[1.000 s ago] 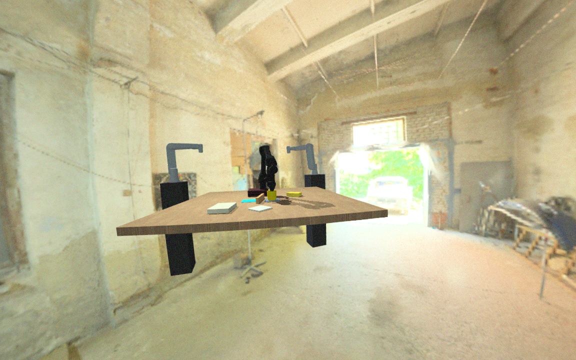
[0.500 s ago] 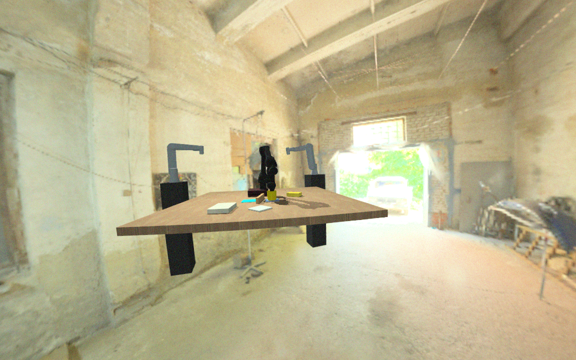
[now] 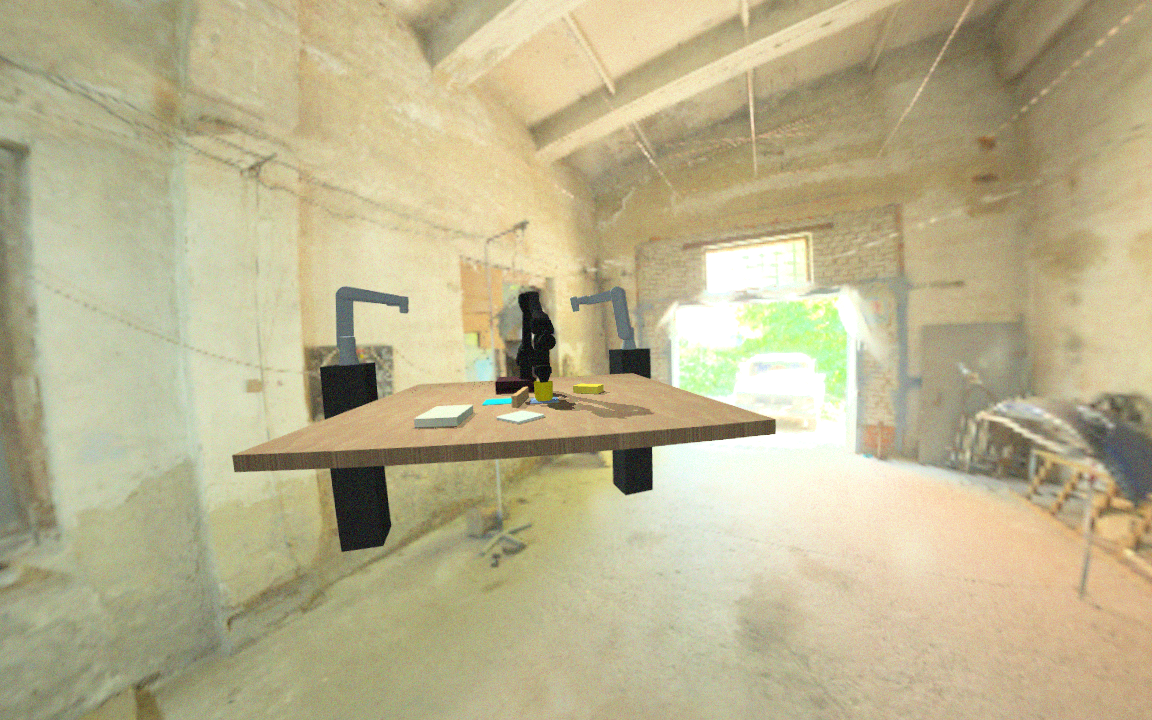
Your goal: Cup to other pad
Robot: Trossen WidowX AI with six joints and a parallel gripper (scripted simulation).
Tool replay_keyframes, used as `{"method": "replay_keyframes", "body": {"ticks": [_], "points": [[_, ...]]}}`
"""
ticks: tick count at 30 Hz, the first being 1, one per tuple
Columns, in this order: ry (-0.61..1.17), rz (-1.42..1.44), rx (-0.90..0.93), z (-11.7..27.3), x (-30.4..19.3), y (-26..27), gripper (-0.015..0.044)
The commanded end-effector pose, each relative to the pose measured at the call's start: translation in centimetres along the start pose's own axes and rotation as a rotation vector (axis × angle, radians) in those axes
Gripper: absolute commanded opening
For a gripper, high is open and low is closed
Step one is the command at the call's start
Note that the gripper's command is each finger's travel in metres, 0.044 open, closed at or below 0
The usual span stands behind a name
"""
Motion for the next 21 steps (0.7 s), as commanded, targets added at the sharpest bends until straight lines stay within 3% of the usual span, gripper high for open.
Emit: {"method": "replay_keyframes", "body": {"ticks": [1,5,10,21], "points": [[0.000,0.000,0.000,0.0,0.0,0.0,0.0033],[0.000,0.000,0.000,0.0,0.0,0.0,0.0000],[0.001,0.000,0.000,0.9,0.0,0.1,0.0000],[0.003,-0.003,-0.003,5.9,0.2,-0.3,0.0000]]}}
Point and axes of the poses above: the point midway between the two fingers, 35 mm back from their tips, its own z axis back along the fingers, its own y axis across the jaws, x = y × z, the point moved 10 cm from there along z, back along the fingers, and after that the axes turned 1 degree about -z, right-handed, at the moved point
